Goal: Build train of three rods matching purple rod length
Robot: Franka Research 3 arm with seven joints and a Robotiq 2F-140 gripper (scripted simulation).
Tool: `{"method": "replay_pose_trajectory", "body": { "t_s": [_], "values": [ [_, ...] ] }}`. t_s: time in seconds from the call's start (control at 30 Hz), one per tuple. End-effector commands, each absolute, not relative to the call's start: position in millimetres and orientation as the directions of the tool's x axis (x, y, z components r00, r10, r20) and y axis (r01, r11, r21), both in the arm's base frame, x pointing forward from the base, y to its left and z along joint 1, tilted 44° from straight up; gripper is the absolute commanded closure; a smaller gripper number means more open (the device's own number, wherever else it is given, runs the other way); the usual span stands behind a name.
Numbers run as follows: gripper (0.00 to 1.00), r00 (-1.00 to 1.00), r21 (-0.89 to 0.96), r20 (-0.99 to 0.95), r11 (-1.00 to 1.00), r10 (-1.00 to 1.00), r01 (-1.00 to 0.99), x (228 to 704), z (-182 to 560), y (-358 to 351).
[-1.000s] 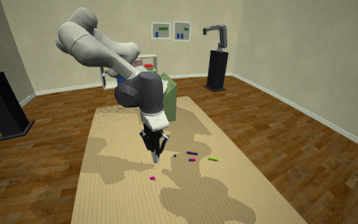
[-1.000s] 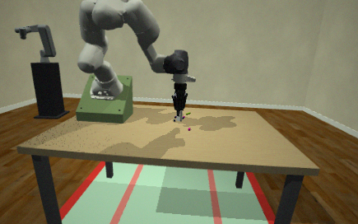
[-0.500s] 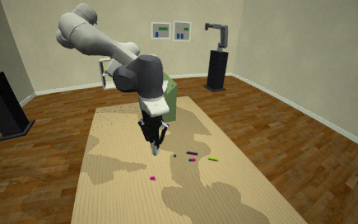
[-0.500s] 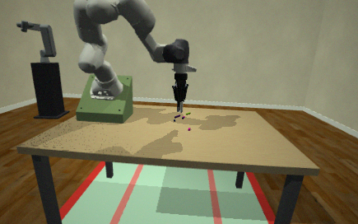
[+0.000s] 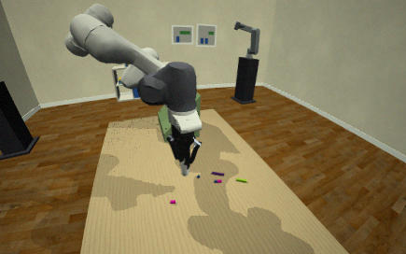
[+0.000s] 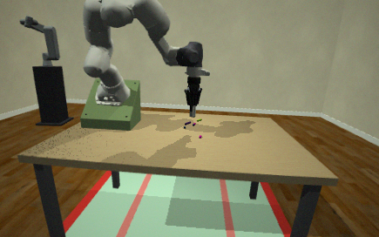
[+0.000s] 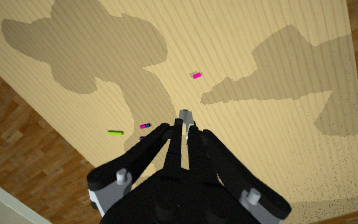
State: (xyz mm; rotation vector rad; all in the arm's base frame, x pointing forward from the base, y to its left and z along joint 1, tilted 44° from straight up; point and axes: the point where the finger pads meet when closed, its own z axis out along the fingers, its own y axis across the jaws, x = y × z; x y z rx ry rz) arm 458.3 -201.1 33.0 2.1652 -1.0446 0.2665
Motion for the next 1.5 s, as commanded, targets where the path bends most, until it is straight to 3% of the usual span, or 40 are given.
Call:
{"method": "replay_pose_trajectory", "body": {
  "t_s": [0.0,1.47],
  "values": [
    [0.97,0.520,0.431,0.543,-0.312,-0.660,-0.847,461.6,28.1,-196.3],
    [0.97,-0.053,0.047,0.690,0.117,-0.722,-0.992,493.7,-41.4,-127.4]
  ]
}}
